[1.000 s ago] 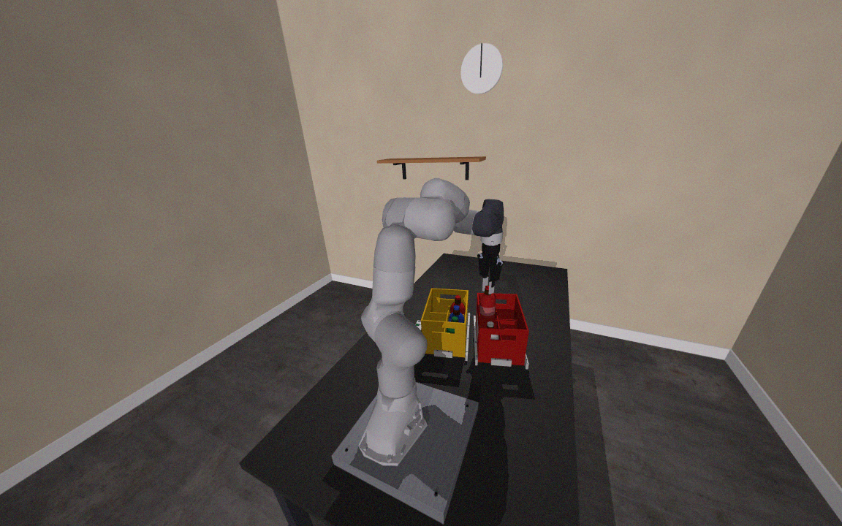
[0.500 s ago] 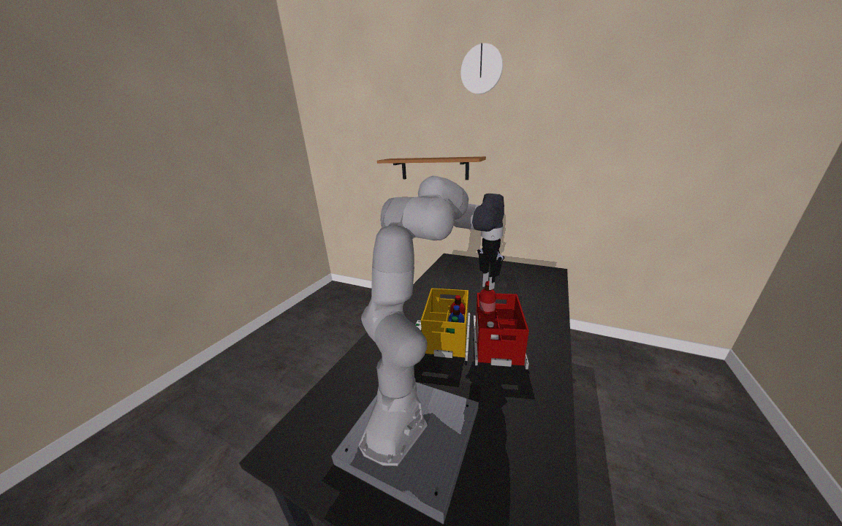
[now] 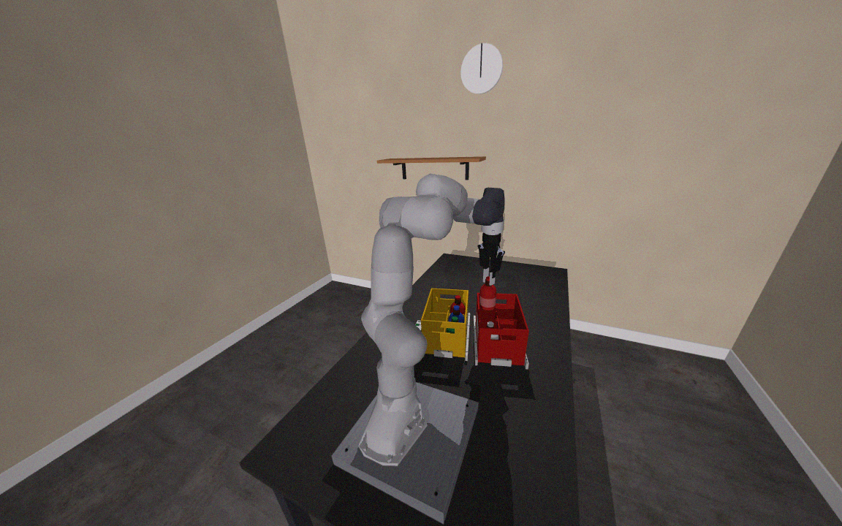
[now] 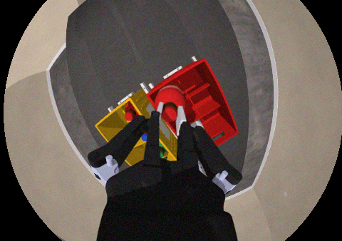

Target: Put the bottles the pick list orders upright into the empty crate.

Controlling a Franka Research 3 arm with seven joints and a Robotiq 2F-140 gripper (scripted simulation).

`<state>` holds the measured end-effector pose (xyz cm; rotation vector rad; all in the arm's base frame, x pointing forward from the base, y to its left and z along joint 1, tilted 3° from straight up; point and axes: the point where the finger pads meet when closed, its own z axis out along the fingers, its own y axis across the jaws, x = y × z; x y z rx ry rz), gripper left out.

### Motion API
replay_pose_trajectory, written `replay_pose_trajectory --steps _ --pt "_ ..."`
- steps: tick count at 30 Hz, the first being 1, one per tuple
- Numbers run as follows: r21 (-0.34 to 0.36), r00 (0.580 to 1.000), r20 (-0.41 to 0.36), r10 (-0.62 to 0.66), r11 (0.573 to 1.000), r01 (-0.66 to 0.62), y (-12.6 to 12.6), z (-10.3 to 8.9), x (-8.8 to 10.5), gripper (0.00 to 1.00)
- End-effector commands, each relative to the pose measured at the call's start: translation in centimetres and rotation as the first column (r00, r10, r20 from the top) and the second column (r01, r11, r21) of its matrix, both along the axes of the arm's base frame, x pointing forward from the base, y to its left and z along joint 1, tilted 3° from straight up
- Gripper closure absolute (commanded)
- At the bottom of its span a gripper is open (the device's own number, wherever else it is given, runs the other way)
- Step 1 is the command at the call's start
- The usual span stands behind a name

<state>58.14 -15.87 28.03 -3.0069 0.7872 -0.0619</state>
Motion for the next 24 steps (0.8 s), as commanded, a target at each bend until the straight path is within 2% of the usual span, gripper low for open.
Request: replay_pose_trajectory --steps 1,24 --pt "0.0 1.0 0.002 0.001 1.0 -0.001 -0.2 0.9 -0.1 1.0" --pt "0.0 1.0 0.002 0.001 1.0 -0.001 -0.3 4.4 -0.3 1.0"
